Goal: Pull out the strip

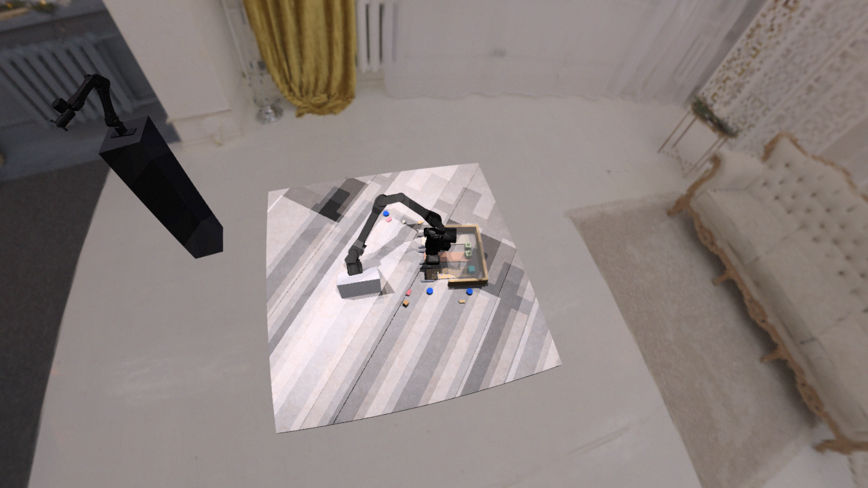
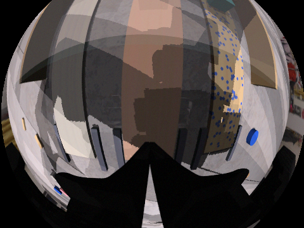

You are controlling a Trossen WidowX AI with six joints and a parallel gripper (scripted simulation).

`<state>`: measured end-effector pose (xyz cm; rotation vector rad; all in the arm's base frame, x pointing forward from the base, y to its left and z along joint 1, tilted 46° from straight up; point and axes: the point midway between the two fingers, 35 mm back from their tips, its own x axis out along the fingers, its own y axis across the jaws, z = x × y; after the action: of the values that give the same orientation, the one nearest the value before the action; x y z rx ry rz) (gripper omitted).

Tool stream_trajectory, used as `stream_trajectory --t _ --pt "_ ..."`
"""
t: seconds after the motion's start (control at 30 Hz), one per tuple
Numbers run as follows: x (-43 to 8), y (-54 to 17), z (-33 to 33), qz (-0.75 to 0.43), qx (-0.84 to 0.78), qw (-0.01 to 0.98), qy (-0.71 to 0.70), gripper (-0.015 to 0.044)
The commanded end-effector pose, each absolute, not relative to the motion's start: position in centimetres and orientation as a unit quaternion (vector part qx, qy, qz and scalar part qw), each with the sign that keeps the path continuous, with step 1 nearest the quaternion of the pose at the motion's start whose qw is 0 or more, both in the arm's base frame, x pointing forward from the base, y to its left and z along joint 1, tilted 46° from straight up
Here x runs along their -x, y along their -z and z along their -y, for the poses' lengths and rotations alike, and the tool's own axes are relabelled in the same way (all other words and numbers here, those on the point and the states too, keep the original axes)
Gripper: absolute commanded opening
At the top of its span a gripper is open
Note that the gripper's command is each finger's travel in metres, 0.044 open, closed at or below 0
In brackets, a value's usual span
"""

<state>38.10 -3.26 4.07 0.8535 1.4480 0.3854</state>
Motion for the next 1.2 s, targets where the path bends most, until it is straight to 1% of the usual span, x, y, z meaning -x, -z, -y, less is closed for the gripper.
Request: stream_trajectory --t 0.0,1.17 --pt "-38.04 -3.50 2.69 -0.638 -0.379 0.648 -0.171 0.0000" --pt "-38.07 -2.90 2.10 -0.638 -0.379 0.648 -0.171 0.0000"
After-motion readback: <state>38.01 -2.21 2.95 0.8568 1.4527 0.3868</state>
